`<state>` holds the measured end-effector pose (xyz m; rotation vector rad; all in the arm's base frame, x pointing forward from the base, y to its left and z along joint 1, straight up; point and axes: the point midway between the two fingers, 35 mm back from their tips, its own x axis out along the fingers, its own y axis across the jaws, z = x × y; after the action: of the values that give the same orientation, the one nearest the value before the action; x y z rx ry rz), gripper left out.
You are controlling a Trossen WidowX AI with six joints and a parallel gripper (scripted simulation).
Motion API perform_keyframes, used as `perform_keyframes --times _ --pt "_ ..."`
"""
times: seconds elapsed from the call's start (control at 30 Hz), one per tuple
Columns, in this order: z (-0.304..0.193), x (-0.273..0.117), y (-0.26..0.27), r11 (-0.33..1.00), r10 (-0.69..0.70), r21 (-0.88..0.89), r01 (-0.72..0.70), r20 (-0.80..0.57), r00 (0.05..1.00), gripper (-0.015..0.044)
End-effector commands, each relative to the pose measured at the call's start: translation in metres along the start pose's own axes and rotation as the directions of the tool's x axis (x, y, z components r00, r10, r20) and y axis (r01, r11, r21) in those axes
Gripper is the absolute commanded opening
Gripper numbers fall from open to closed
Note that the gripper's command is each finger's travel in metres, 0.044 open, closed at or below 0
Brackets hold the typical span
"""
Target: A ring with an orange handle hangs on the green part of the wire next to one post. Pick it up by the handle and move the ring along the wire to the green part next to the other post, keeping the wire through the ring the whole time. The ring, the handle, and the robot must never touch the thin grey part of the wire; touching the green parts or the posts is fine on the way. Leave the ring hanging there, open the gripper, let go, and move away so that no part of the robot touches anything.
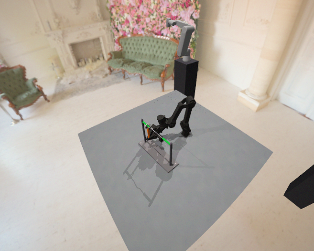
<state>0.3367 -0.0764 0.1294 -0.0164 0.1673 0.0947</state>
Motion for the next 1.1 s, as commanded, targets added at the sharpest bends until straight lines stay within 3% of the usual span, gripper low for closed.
perform_keyframes --times 0.0,1.07 --pt "0.0042 0.0004 -0.0002 1.000 0.004 -0.009 -0.004 0.009 1.000 -0.0150" --pt "0.0044 0.0006 0.0093 1.000 0.007 -0.006 -0.007 0.006 1.000 -0.0150"
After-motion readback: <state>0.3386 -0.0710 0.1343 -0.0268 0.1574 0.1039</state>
